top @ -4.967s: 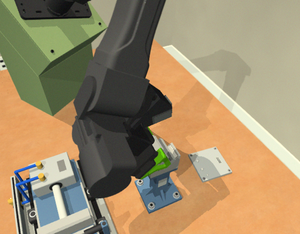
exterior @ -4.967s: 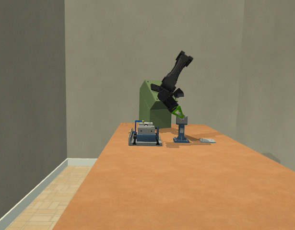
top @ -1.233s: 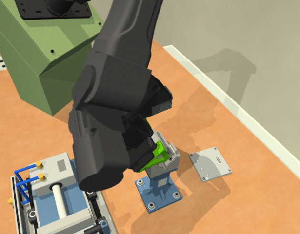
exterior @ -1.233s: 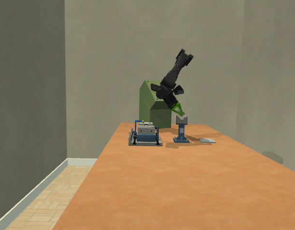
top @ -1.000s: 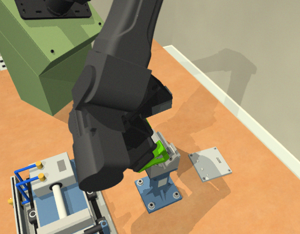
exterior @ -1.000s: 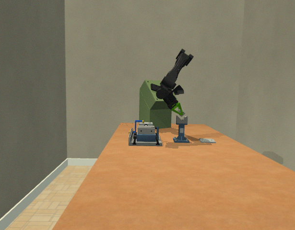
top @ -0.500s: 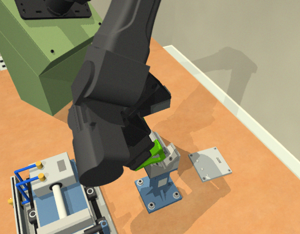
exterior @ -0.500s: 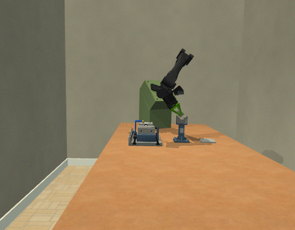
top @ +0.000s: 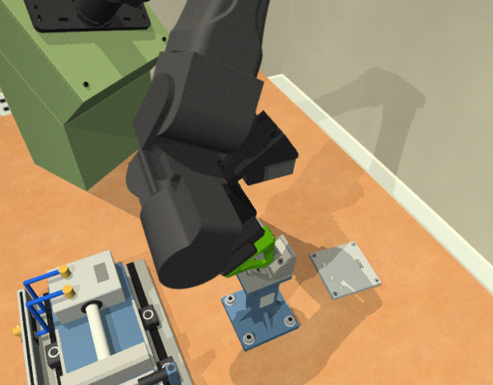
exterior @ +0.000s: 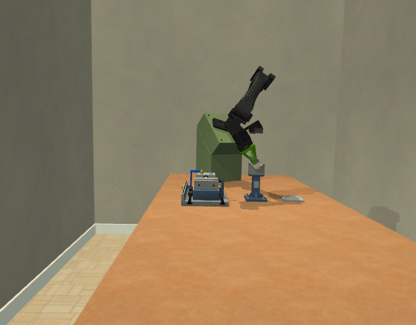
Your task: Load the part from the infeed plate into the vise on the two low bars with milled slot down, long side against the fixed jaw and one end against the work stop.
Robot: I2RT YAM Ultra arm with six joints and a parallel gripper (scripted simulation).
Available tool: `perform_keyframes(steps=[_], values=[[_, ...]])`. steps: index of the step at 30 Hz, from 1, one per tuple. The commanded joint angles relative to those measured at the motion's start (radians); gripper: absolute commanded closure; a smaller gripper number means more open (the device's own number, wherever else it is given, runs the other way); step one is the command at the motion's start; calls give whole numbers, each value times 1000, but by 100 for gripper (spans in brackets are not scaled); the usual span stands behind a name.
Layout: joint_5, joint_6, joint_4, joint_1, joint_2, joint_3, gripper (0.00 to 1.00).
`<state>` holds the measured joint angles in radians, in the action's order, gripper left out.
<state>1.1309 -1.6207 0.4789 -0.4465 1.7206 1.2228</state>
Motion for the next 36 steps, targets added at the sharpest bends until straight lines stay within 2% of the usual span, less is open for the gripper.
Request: perform_keyframes(steps=[1,11,14,28,30,36], values=[[-25,33,-1,11,-47,-19,100],[-166,87,17,44,-109,-29,100],[-183,94,17,29,-115,-33,100],[-389,156,43,110,-184,5,100],[-389,156,43,110,-184,5,100],[-472,178,59,139,-203,11,100]])
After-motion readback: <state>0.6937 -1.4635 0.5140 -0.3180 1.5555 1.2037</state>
